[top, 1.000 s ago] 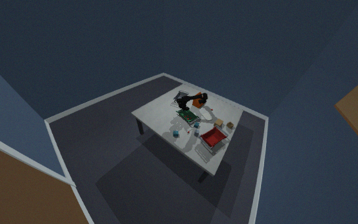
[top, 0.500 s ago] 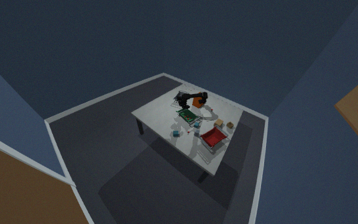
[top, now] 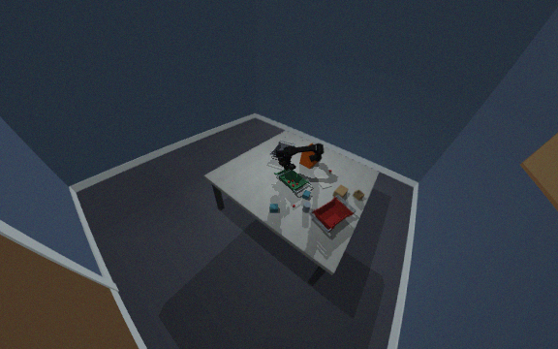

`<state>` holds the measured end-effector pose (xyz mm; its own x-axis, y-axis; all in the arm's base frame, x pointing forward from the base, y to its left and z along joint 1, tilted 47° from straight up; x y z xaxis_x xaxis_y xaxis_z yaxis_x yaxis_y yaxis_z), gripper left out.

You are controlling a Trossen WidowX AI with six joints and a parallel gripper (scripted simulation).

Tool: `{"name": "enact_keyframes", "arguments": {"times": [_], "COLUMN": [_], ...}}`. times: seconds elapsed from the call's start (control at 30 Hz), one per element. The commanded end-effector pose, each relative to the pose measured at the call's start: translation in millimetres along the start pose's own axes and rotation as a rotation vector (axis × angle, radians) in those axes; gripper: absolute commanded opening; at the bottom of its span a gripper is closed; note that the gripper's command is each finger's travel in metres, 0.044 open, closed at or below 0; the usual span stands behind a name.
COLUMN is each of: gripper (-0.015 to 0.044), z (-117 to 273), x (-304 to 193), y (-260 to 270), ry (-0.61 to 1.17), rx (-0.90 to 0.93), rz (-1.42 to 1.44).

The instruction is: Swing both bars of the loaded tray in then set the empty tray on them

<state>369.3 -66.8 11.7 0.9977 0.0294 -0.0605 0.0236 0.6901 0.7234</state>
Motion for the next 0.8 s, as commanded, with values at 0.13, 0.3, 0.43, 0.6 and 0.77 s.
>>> {"name": "enact_keyframes", "arguments": {"times": [0.13, 0.3, 0.43, 0.6, 0.77], "gripper": [0.0088, 0.0088, 0.0088, 0.0088, 0.0088], "z": [-0.9, -0.9, 11.4, 66.6, 59.8], "x": [-0.1, -0.1, 1.1, 0.1, 2.1], "y": [0.2, 0.2, -0.4, -1.4, 3.9], "ry": [0.001, 0.001, -0.003, -0.02, -0.018], "rx": [0.001, 0.001, 0.001, 0.001, -0.001], "rz": [-0.003, -0.003, -0.016, -0.074, -0.07]}}
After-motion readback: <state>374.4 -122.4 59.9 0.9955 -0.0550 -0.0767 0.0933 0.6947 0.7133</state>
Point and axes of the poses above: the point midway between the two fingers, 35 mm back from their tips, its own z axis back along the fingers, its own y axis across the jaws, x = y × z, the point moved 4 cm from there along z, back along the fingers, and after that the axes turned 4 degrees about z, right-handed, at the moved point
